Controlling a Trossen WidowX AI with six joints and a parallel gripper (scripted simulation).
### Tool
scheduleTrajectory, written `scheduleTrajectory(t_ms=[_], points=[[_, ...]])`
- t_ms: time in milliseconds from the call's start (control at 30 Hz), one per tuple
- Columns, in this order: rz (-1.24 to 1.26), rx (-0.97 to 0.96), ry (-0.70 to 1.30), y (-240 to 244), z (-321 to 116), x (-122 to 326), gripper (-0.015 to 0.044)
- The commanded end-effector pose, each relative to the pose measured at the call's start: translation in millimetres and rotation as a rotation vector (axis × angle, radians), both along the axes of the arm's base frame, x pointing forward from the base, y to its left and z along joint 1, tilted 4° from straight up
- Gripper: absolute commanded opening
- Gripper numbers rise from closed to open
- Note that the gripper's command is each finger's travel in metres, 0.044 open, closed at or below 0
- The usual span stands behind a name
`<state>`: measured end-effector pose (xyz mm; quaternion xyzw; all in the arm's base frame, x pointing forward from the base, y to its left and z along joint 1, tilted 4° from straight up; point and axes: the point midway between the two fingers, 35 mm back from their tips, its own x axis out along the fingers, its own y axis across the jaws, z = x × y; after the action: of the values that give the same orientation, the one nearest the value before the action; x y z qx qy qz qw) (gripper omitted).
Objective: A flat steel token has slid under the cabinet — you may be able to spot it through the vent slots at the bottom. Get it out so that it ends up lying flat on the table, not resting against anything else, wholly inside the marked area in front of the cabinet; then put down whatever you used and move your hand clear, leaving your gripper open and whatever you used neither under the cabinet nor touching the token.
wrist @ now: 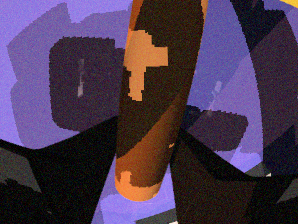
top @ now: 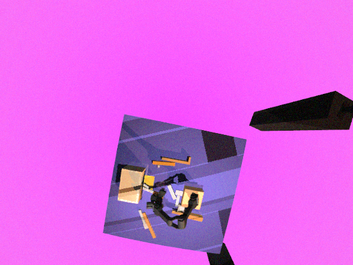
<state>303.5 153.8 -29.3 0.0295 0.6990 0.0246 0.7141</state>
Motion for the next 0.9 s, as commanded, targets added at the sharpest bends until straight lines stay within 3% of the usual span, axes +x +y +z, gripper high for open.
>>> scheduleTrajectory(t_ms=[0,867], points=[[-0.001,-0.003,0.003,0,-1,-7,0.0],[-0.001,-0.003,0.005,2,-2,-39,0.0]])
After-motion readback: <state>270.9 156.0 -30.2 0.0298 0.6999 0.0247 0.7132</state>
